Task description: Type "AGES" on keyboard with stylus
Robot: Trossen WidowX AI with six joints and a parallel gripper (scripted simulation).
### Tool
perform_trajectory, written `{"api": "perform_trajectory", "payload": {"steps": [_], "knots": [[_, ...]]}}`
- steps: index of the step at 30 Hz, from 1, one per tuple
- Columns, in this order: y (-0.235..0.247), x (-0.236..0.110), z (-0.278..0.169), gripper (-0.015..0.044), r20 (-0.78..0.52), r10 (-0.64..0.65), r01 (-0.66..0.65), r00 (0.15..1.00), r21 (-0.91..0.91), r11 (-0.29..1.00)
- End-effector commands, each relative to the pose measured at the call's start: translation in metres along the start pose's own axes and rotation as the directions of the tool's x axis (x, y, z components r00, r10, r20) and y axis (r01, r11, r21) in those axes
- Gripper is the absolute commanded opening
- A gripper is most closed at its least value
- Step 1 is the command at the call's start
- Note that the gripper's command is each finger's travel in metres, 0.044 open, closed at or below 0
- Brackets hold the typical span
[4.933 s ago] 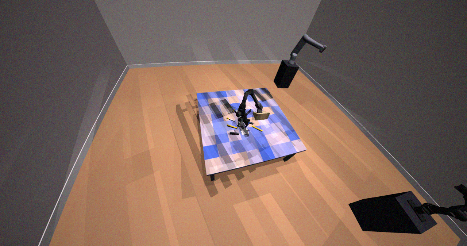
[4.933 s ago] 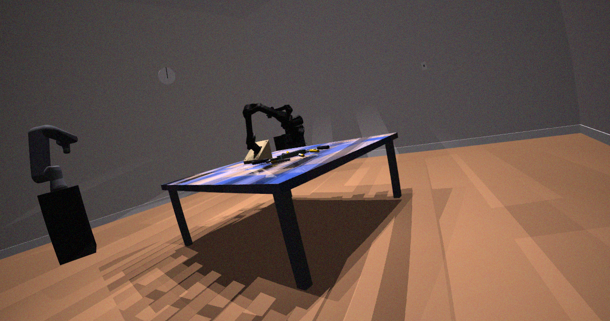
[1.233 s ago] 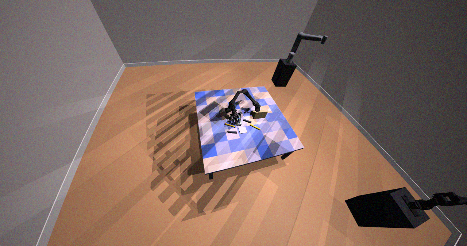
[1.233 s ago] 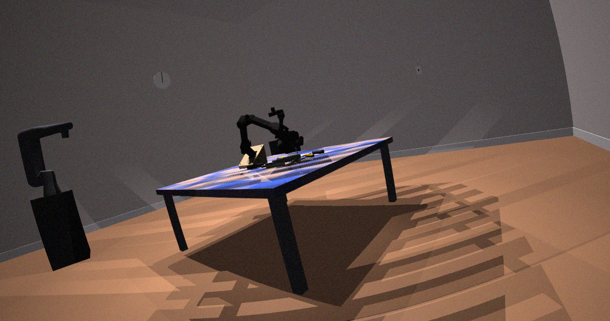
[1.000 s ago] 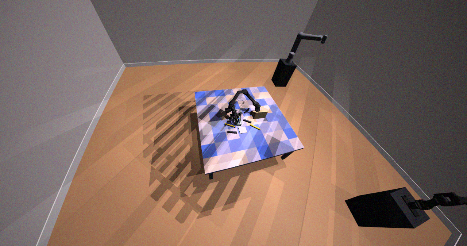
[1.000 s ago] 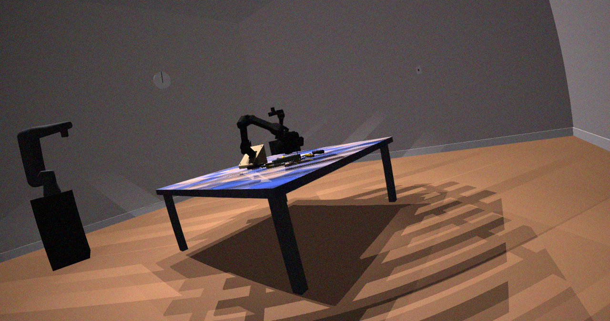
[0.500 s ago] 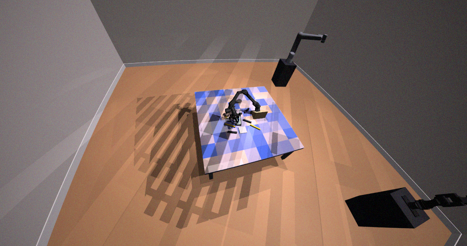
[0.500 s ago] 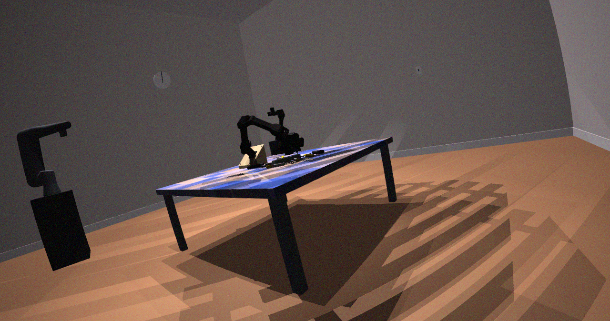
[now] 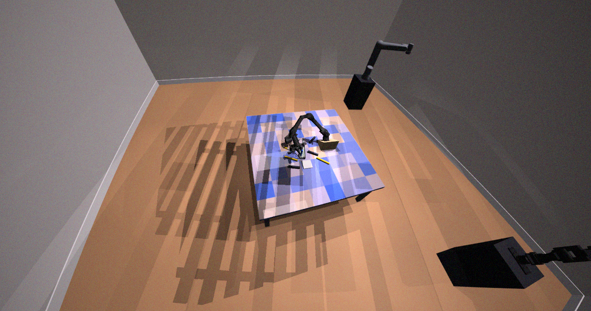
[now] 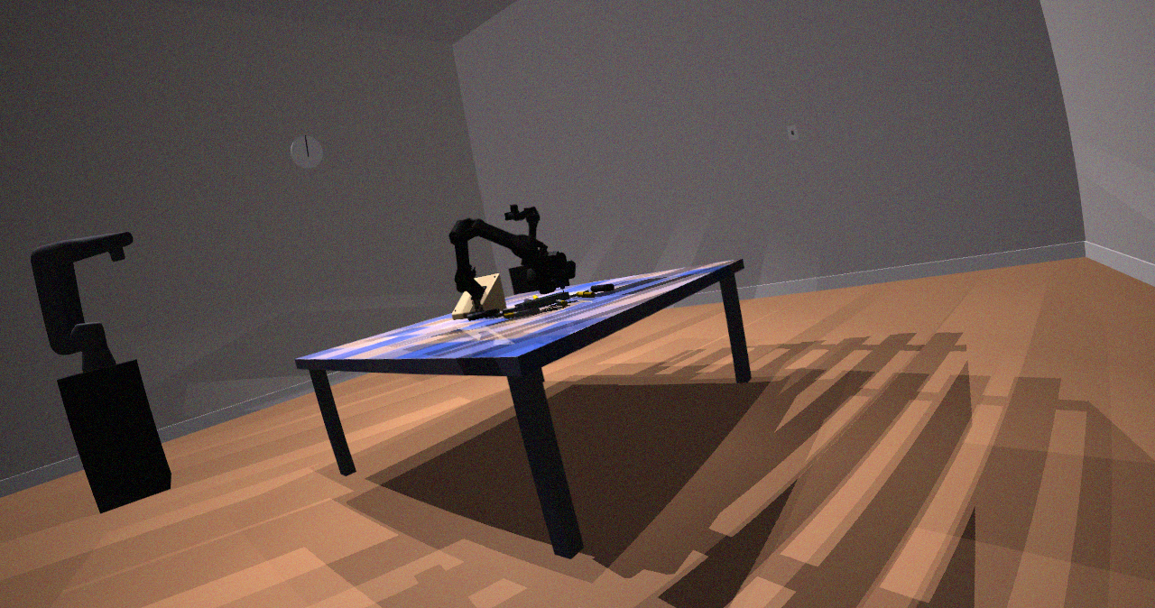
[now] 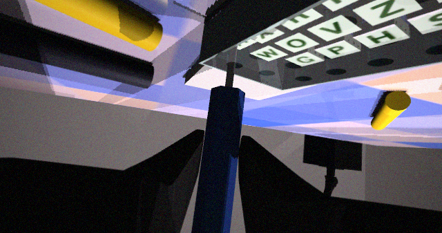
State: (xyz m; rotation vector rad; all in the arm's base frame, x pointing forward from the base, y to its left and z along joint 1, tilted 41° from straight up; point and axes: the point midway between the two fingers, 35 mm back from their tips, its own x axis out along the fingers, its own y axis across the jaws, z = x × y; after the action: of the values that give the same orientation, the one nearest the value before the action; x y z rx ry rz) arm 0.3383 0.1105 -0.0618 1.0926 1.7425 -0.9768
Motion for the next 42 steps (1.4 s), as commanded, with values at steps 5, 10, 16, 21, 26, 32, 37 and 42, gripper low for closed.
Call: {"api": "perform_trajectory", "payload": {"steps": [5,10,16,21,26,32,37,42], "knots": [[0.0,-0.018,-0.032,0.0081,0.002,0.0,0.0,1.0,-0.005,1.0],[-0.002,-0.014,-0.03,0.0085,0.004,-0.009,0.009,1.0,-0.008,1.0],[-0.002,-0.014,-0.03,0.0045,0.004,-0.009,0.009,1.0,-0.008,1.0],[-0.007,-0.014,-0.031,0.0,0.004,-0.008,0.008,1.0,-0.007,1.0],[-0.022,-0.013,-0.033,0.0,0.002,-0.007,0.007,1.0,-0.005,1.0],[-0.039,-0.012,-0.036,0.0,0.0,-0.006,0.006,1.0,-0.003,1.0],[-0.04,-0.012,-0.036,0.0,0.0,-0.006,0.006,1.0,-0.003,1.0],[-0.04,-0.004,-0.022,0.0,0.001,-0.006,0.006,1.0,-0.002,1.0]]}}
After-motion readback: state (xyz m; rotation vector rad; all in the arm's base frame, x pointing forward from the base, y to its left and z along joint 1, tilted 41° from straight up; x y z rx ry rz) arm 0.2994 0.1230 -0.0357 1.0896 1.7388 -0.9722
